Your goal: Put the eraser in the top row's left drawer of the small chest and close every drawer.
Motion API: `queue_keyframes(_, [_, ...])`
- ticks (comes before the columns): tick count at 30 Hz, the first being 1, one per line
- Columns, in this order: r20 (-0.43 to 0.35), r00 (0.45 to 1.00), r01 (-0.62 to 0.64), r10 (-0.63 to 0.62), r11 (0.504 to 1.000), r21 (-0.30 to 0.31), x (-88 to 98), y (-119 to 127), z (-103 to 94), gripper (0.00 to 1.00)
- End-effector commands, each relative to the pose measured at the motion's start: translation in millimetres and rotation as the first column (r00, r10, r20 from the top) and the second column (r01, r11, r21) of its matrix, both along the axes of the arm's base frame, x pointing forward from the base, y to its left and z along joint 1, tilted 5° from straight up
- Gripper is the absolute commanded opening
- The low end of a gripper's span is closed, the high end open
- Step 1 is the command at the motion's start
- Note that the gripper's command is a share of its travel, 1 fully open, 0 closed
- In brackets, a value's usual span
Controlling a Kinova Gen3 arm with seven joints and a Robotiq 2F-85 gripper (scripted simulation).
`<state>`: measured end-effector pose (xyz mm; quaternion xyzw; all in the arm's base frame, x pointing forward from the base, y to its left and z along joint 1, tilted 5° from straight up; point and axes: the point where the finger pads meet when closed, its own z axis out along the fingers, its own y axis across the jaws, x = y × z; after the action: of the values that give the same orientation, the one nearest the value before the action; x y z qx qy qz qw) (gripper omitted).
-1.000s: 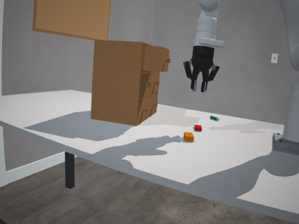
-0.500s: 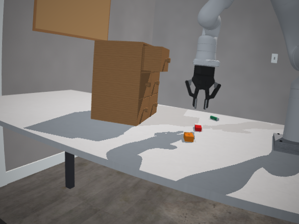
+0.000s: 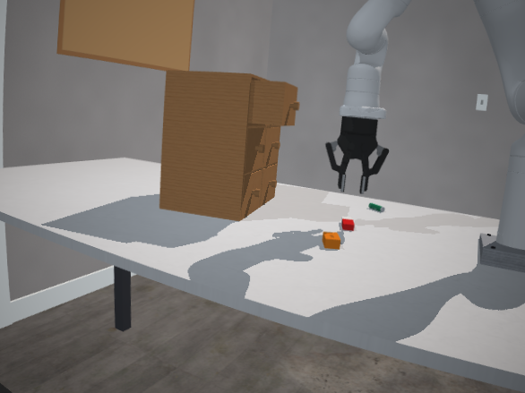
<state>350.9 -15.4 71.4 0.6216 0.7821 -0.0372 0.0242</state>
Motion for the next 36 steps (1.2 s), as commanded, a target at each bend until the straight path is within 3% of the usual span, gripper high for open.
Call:
queue_keyframes(1, [0.004,1.0,0.015,-0.015,1.0,-0.001,0.0,-1,-0.8,0.38])
queue_keyframes(21, [0.002,1.0,0.006,-0.006,1.0,0.003,-0.9,-1,-8.3,0.38])
queue_keyframes(36, [0.003,1.0,0.007,-0.007,1.0,0.005,-0.3,-3,-45.2,0.38])
